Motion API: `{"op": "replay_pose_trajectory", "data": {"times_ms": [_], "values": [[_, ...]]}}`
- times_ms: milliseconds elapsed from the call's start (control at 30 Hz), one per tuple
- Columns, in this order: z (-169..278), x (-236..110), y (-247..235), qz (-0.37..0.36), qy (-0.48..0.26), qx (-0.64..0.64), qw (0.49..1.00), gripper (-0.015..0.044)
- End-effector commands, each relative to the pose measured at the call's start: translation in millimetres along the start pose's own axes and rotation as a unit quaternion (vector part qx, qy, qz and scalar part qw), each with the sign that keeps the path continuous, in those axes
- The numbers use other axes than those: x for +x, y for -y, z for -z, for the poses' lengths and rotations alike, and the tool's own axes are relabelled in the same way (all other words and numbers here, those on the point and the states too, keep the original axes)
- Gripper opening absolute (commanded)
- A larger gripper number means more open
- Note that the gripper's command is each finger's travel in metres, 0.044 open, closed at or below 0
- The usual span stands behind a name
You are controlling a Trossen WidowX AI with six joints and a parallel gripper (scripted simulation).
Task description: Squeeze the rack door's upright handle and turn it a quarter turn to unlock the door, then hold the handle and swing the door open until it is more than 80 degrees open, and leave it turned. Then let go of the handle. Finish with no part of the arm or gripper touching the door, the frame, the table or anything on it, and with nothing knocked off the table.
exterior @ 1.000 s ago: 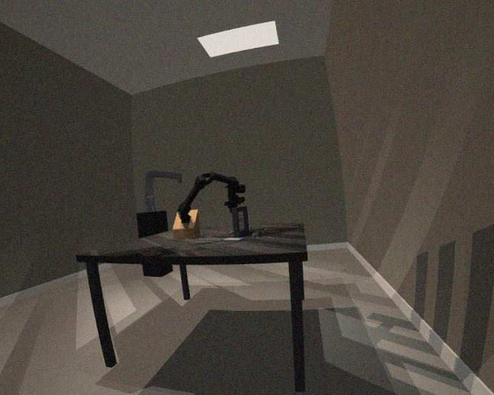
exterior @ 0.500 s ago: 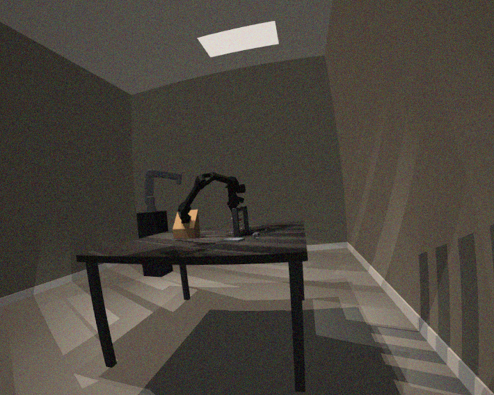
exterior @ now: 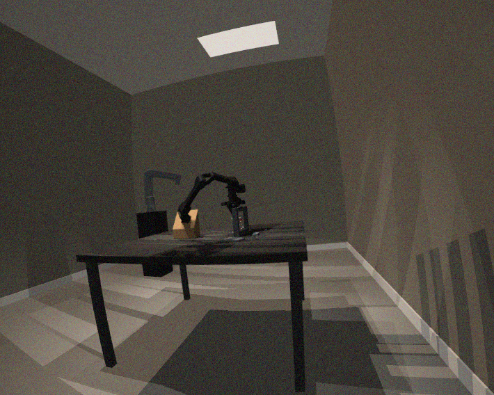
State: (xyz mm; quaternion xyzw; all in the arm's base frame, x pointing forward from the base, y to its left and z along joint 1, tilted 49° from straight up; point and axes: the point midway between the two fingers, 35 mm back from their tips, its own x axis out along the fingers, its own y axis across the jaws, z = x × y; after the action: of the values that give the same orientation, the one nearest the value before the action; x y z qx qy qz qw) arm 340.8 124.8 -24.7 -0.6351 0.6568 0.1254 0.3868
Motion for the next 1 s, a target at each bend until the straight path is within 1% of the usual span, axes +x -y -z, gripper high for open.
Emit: {"op": "replay_pose_trajectory", "data": {"times_ms": [0, 133, 300, 567, 900, 967], "values": [[-0.2, -0.2, 0.0, 0.0, 0.001, -0.087, 0.996, 0.0011], [-0.2, -0.2, 0.0, 0.0, 0.001, -0.185, 0.983, 0.0011], [-0.2, -0.1, 0.0, 0.0, 0.001, -0.3, 0.954, 0.0011], [-0.2, -0.1, 0.0, 0.0, 0.001, -0.316, 0.949, 0.0011], [-0.2, -0.1, 0.0, 0.0, 0.001, -0.316, 0.949, 0.0274], [-0.2, -0.1, 0.0, 0.0, 0.001, -0.312, 0.95, 0.0283]]}}
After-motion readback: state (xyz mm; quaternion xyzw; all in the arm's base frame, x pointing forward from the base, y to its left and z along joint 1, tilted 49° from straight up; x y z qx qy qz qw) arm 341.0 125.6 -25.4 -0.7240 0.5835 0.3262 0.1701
